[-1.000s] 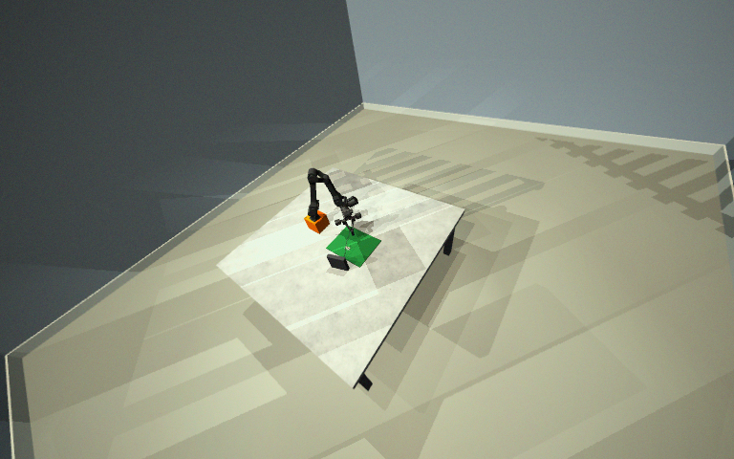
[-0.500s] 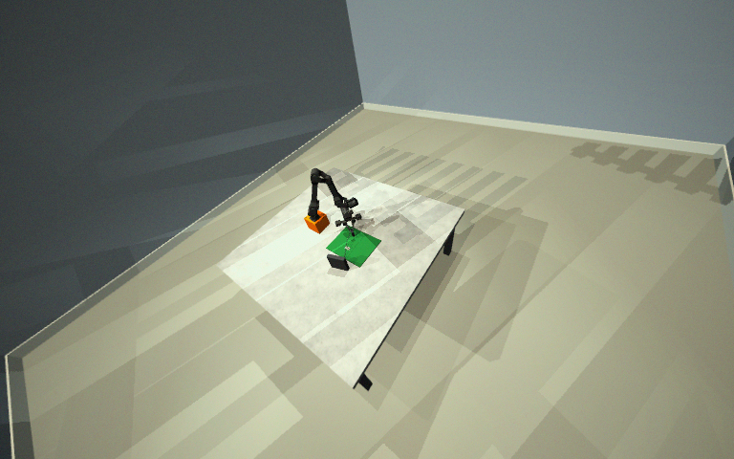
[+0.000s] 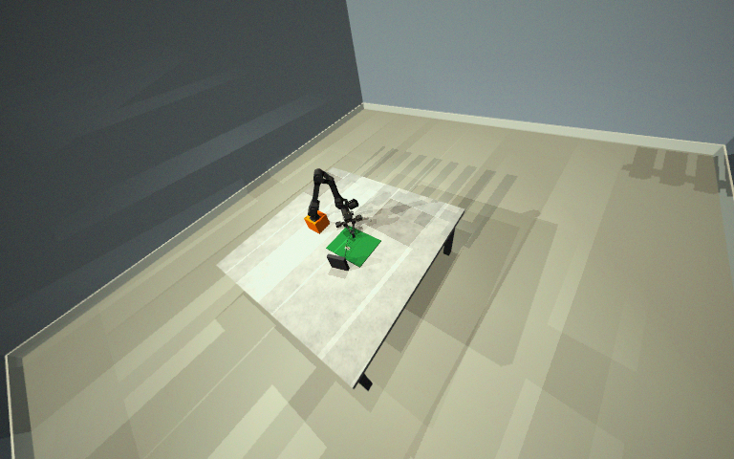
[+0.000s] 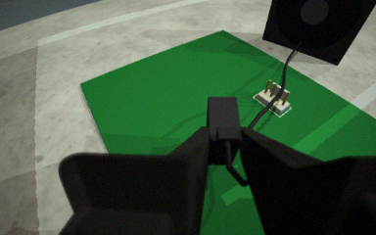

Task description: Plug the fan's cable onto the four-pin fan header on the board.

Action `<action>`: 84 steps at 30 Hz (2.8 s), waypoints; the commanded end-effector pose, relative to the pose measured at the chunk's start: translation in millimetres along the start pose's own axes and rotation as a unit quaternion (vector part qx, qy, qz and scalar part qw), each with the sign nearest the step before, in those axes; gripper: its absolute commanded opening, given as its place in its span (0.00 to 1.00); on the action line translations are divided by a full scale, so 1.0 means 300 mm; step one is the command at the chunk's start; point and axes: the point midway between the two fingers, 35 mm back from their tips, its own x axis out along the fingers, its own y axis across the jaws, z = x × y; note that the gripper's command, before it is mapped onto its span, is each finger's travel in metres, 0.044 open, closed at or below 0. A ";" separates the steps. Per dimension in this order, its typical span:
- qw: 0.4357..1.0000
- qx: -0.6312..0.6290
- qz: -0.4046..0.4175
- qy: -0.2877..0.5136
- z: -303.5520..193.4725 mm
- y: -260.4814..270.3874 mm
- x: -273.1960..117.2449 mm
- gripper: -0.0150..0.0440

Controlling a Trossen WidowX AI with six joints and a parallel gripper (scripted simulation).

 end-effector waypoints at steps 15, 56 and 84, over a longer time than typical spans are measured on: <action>1.000 0.003 -0.001 -0.003 -0.043 -0.001 0.024 0.25; 1.000 -0.001 -0.001 0.000 -0.052 -0.003 0.027 0.25; 1.000 -0.001 0.000 0.000 -0.052 -0.002 0.027 0.49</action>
